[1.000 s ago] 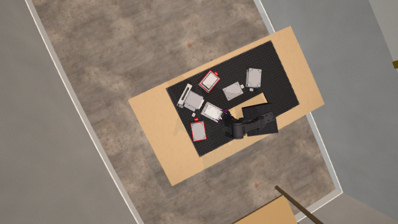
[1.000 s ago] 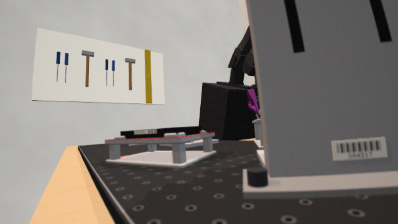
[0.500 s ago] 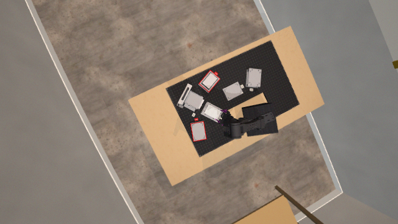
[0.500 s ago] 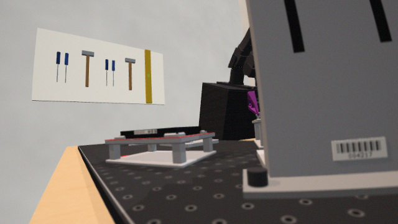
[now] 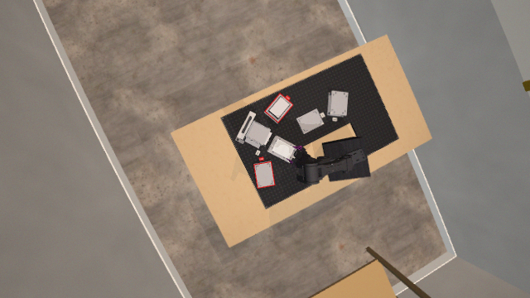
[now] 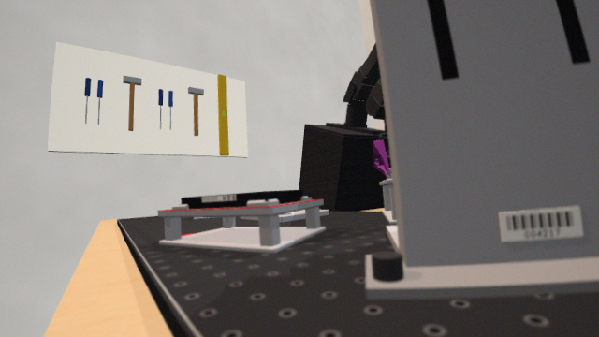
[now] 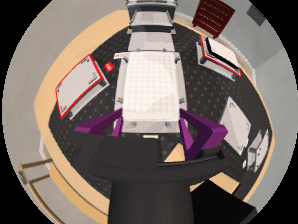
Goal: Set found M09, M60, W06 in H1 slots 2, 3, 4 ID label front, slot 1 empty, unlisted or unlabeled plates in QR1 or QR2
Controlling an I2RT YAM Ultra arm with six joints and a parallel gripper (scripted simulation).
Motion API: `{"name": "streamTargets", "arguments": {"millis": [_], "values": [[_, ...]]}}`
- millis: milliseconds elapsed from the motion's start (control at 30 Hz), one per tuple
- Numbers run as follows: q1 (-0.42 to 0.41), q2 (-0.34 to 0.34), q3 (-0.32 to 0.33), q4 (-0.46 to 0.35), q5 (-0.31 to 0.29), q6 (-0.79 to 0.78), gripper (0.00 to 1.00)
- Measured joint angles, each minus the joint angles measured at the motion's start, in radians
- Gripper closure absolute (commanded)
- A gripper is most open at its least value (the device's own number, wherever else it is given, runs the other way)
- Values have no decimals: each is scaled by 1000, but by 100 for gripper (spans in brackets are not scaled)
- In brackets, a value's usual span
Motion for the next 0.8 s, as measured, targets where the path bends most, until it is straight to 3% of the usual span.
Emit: {"name": "streamTargets", "arguments": {"millis": [100, 133, 600, 633, 800], "values": [[1, 5, 2, 5, 3, 0, 14], [2, 6, 3, 5, 4, 0, 7], [2, 8, 3, 5, 11, 3, 7], [2, 8, 3, 5, 11, 3, 0], [2, 10, 3, 5, 23, 9, 0]]}}
